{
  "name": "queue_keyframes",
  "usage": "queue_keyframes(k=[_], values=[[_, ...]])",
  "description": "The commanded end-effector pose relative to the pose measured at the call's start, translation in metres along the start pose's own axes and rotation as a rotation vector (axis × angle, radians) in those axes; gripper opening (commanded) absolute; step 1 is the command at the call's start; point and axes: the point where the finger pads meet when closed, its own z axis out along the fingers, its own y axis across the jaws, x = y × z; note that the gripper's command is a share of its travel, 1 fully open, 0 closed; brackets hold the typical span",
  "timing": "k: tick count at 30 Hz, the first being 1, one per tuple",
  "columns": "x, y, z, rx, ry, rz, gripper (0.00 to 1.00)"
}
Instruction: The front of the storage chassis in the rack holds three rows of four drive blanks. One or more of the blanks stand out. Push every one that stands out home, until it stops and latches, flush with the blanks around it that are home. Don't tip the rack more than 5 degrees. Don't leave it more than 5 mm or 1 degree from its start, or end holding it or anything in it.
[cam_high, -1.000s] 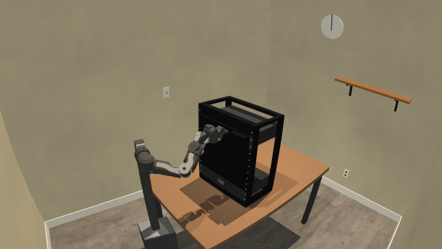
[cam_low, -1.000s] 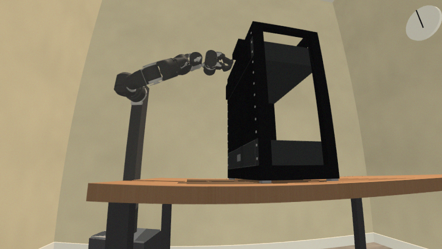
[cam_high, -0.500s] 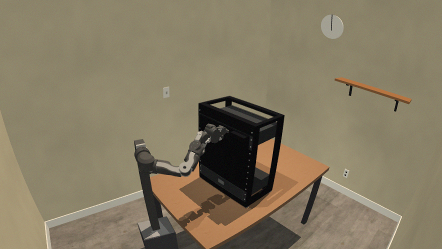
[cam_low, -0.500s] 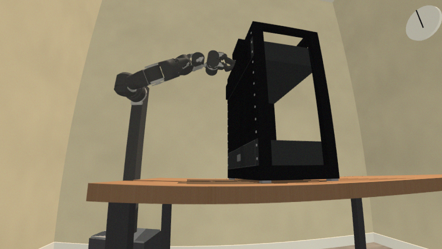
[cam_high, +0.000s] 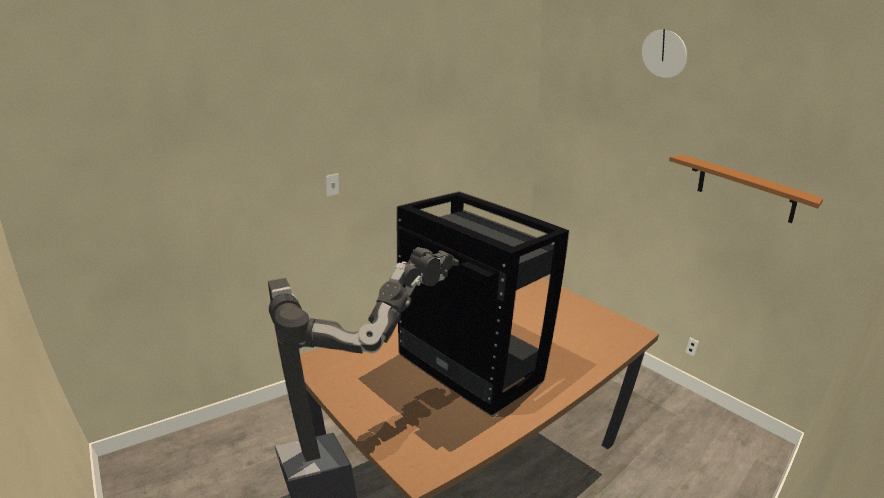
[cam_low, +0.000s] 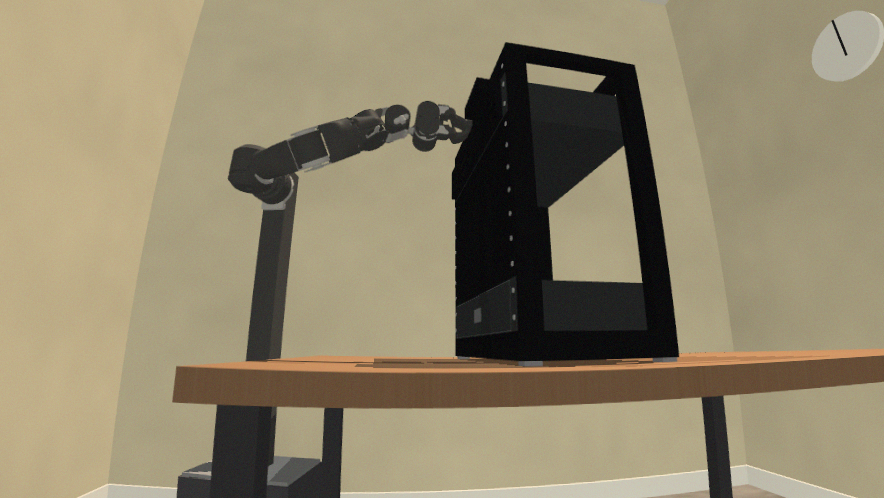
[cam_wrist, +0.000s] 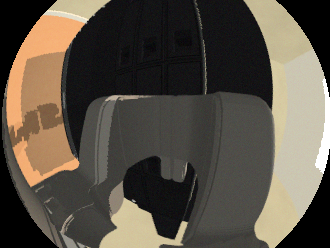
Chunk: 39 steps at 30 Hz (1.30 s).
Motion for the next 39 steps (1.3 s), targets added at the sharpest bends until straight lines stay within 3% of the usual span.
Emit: queue_keyframes(k=[1,39], values=[[0.0001,0.0059,-0.0010,-0.018,0.002,-0.003,0.00],[0.0003,0.0068,0.0051,-0.018,0.002,-0.003,0.00]])
